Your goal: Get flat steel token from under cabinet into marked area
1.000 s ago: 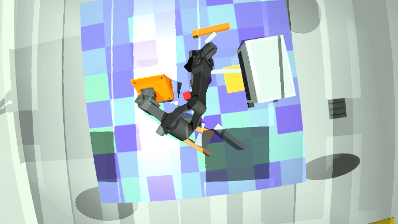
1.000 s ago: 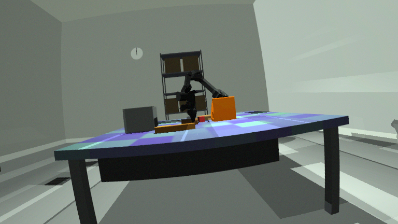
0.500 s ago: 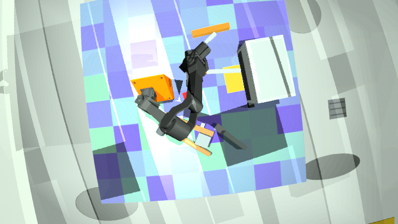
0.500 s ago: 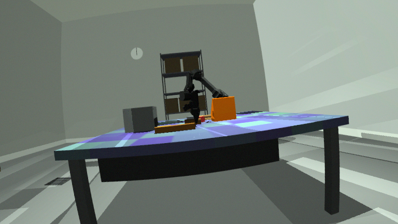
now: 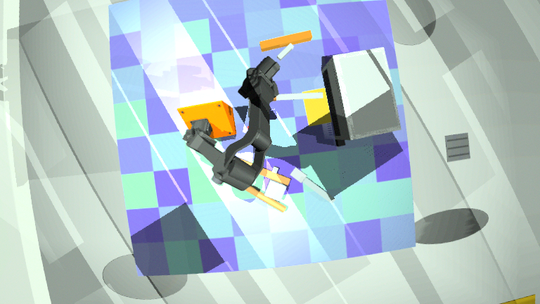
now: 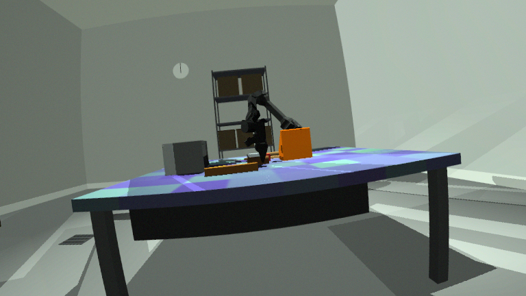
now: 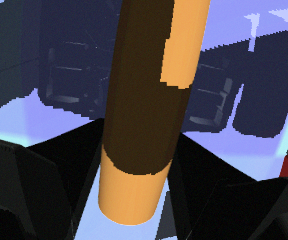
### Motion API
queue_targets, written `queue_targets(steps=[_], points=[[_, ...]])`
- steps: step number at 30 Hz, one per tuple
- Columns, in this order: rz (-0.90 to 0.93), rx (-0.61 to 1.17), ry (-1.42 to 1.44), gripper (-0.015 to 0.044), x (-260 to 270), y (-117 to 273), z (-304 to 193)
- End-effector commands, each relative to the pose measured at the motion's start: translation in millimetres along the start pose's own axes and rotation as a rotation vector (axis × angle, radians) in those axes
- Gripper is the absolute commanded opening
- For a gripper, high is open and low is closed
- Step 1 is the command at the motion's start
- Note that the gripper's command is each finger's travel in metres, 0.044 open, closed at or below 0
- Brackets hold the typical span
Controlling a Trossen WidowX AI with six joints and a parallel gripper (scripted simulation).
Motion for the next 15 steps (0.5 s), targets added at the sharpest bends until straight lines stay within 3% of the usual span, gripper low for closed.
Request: queue_targets(steps=[1, 15], points=[[0.001, 0.0, -0.009, 0.0, 1, 0, 0], [0.001, 0.002, -0.065, 0.0, 14, 2, -1]])
Point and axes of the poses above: the point midway between the two fingers, 35 mm back from their tips, its own y axis back along the fingers, its own x axis across the jaws, z = x × y, the point moved 10 cm from there along y, back along the fingers
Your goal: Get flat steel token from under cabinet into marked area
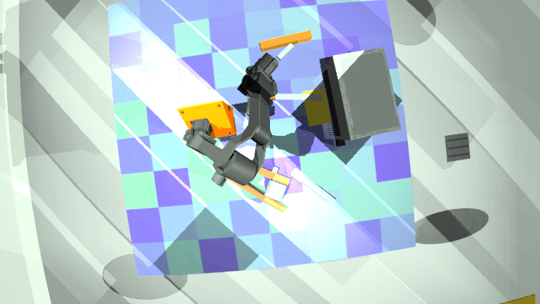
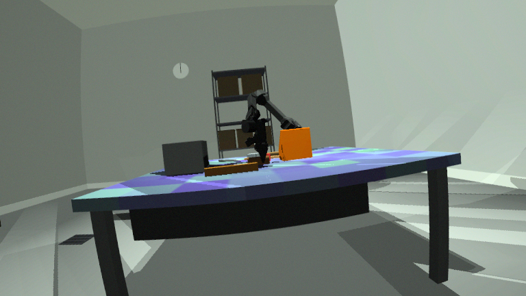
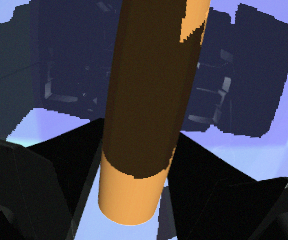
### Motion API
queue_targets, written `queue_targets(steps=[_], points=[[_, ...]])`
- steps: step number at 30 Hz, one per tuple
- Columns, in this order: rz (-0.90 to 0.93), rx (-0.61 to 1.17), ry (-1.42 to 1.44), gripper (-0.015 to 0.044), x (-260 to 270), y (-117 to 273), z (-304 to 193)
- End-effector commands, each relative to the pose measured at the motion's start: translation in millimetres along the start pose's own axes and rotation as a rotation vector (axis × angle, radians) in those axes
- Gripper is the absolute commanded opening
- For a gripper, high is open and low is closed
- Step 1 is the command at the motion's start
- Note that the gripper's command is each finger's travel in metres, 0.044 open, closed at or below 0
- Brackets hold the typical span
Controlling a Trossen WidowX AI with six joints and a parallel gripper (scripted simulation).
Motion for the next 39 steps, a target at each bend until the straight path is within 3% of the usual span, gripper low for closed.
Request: queue_targets(steps=[1, 38, 39], points=[[0.008, -0.001, -0.008, 0.0, 6, 2, 0], [0.008, 0.001, -0.043, 0.0, 39, 4, -7], [0.004, 0.002, -0.046, 0.0026, 38, 3, -7]])
Point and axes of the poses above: the point midway between the two fingers, 35 mm back from their tips, its own y axis back along the fingers, its own x axis across the jaws, z = x × y, the point moved 10 cm from there along y, back along the fingers
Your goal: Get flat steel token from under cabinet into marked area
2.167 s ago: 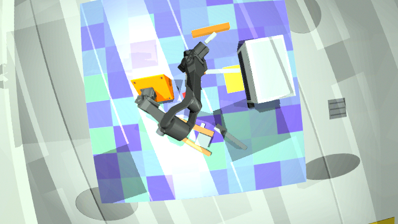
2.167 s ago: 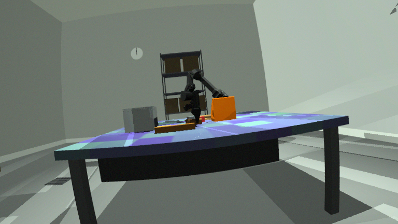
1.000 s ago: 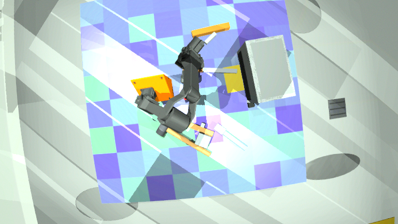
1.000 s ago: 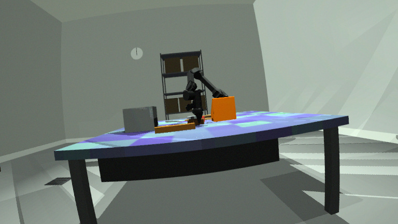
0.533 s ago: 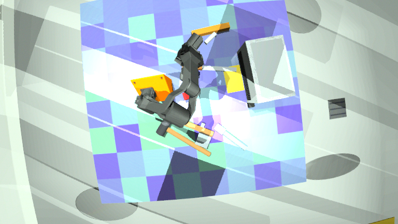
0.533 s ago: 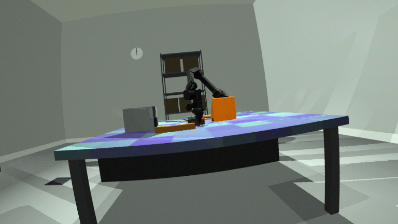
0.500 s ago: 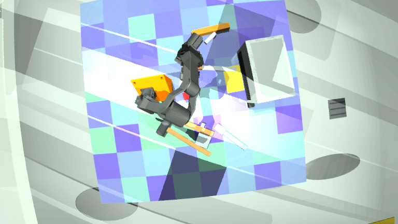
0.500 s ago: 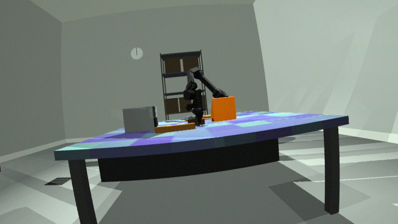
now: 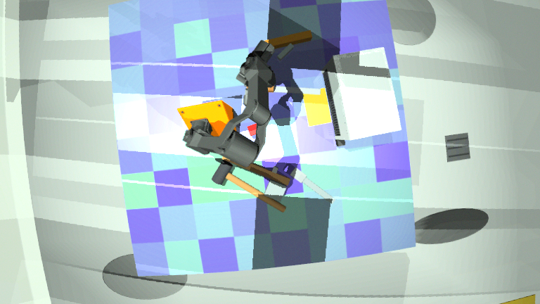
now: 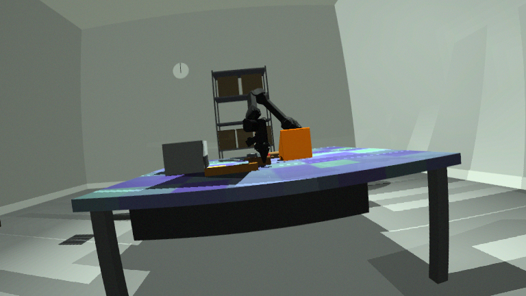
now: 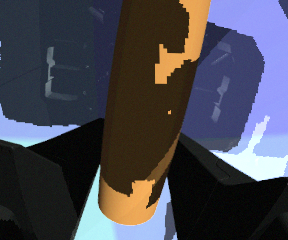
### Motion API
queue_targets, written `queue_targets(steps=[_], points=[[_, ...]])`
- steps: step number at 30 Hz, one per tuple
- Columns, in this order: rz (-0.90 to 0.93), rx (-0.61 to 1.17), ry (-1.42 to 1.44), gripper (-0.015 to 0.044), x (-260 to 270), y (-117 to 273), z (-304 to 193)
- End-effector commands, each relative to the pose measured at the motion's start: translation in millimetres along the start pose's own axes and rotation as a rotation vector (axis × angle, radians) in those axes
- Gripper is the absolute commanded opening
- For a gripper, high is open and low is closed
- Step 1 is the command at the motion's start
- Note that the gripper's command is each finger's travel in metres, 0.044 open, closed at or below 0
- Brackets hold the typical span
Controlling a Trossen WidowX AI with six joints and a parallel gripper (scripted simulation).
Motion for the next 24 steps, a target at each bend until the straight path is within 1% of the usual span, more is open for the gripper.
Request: queue_targets(steps=[1, 6, 7, 9, 12, 24], points=[[0.0, 0.0, 0.0, 0.0053, 0.0, 0.0, 0.0], [0.0, 0.0, 0.0, 0.0184, 0.1, 0.1, 0.0], [0.0, 0.0, 0.0, 0.02, 0.1, 0.1, 0.0], [0.0, 0.0, 0.0, 0.02, 0.1, 0.1, 0.0], [0.007, -0.002, 0.0, 0.027, -0.6, 0.0, -0.3], [0.007, -0.003, -0.003, 0.027, -1.1, -1.1, -0.3]])
Point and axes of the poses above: the point midway between the two fingers, 35 mm back from their tips, its own y axis back along the fingers, its own x axis across the jaws, z = x × y, the point moved 10 cm from there along y, back along the fingers
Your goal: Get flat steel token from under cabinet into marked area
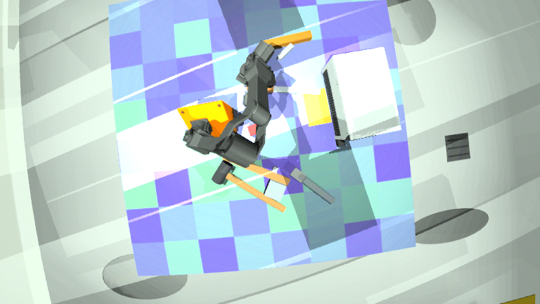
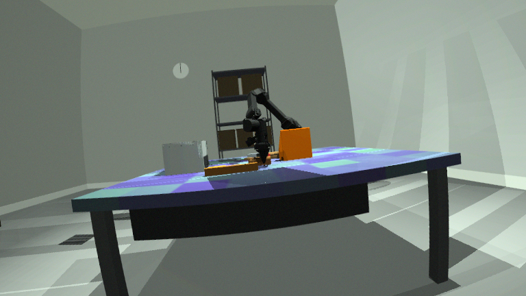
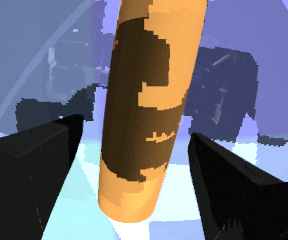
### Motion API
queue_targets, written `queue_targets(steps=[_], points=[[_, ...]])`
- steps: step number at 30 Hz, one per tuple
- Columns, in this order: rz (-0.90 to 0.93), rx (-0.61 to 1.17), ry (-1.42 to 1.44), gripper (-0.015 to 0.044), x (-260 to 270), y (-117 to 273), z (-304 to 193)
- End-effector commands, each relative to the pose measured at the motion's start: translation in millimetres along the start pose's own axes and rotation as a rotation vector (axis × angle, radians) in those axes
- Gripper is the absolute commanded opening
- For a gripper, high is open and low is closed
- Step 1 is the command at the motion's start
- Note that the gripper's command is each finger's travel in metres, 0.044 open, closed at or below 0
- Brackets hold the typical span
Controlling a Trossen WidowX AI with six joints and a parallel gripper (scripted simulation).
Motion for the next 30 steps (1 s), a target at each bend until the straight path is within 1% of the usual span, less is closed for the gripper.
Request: queue_targets(steps=[1, 2, 7, 15, 18, 19, 30], points=[[0.001, 0.0, 0.003, 0.027, 0, -2, 0], [0.001, 0.0, 0.003, 0.027, 0, -3, 0], [0.001, 0.0, 0.0, 0.0139, 0, -1, 0], [0.001, 0.0, 0.0, 0.0085, 0, -1, 0], [0.001, 0.0, 0.0, 0.0006, 0, -1, 0], [0.001, 0.0, 0.0, 0.0, 0, -1, 0], [0.001, 0.0, 0.004, 0.0, 1, -1, 13]])
Point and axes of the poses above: the point midway between the two fingers, 35 mm back from their tips, its own y axis back along the fingers, its own x axis across the jaws, z = x × y, the point moved 10 cm from there along y, back along the fingers
